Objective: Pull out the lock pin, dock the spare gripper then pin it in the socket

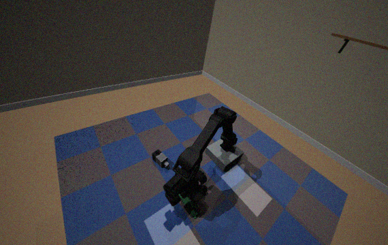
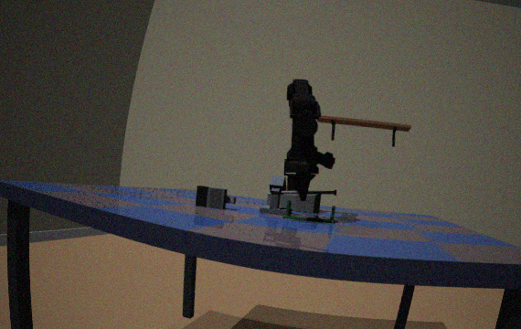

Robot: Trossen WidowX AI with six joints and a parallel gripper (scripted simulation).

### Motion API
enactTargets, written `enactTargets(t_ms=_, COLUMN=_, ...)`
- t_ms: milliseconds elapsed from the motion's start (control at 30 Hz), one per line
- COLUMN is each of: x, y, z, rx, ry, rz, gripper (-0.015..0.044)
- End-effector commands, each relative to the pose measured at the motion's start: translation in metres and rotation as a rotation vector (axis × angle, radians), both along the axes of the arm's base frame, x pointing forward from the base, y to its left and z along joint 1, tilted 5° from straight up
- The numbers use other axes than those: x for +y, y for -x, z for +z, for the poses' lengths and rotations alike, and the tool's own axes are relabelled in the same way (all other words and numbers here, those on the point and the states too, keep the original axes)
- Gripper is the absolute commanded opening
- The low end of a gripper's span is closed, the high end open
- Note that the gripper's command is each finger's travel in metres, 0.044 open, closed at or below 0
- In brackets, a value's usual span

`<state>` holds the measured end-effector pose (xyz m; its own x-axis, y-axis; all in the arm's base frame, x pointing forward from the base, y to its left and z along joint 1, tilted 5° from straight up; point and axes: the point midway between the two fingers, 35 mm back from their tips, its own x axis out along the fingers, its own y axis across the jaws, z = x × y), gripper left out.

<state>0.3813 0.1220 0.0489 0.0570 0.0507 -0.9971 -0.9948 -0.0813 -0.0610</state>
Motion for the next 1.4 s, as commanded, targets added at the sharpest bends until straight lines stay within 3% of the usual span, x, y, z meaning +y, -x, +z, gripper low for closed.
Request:
enactTargets(t_ms=0, x=-0.001, y=0.001, z=-0.008, rx=0.002, ry=0.001, rz=0.005, gripper=0.0000)
enactTargets(t_ms=533, x=-0.002, y=-0.001, z=-0.032, rx=-0.007, ry=-0.001, rz=0.005, gripper=0.0000)
enactTargets(t_ms=1333, x=-0.001, y=-0.002, z=-0.030, rx=-0.015, ry=-0.004, rz=0.002, gripper=0.0000)
enactTargets(t_ms=1367, x=-0.001, y=-0.002, z=-0.030, rx=-0.015, ry=-0.004, rz=0.002, gripper=0.0026)
